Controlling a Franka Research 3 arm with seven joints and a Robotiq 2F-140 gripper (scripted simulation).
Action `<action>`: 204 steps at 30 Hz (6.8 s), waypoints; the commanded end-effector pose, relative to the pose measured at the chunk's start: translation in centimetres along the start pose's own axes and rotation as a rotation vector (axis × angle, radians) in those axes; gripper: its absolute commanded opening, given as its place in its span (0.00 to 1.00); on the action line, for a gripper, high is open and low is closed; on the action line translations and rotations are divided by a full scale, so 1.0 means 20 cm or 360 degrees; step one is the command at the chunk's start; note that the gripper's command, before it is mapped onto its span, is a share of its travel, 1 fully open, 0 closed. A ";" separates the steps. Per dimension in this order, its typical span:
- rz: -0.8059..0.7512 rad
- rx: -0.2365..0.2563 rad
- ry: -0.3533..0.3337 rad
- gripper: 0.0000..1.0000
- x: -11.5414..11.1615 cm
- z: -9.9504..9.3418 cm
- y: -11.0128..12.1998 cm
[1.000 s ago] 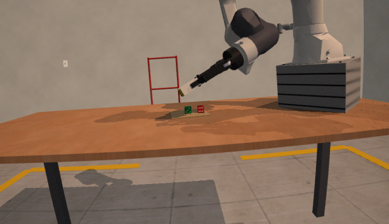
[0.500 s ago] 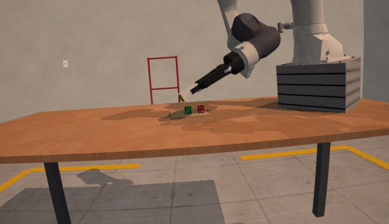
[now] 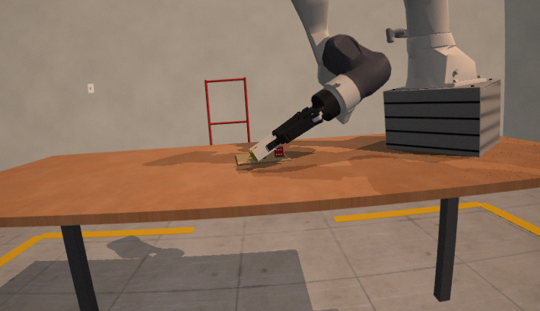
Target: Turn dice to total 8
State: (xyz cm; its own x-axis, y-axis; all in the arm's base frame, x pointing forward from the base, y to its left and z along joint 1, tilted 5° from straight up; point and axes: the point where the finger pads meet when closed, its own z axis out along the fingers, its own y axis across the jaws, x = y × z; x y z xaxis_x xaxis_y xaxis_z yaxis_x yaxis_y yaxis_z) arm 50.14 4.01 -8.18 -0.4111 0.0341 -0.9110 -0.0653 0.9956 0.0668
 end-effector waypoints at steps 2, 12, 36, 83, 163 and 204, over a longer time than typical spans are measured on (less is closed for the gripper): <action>-0.0045 0.0007 -0.0022 0.13 0.02 0.03 -0.01; -0.0045 0.0007 -0.0022 0.13 0.04 0.04 -0.01; -0.0045 0.0007 -0.0022 0.13 0.04 0.04 -0.01; -0.0045 0.0007 -0.0022 0.13 0.09 0.07 -0.01; -0.0045 0.0007 -0.0022 0.13 0.09 0.07 -0.01; -0.0045 0.0007 -0.0022 0.25 0.09 0.07 -0.01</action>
State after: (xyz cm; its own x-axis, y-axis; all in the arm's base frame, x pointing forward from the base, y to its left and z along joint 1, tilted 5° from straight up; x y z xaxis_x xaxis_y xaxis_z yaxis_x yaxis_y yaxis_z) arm 50.63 4.00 -10.36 -0.3987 0.0098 -0.9170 -0.0703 0.9967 0.0413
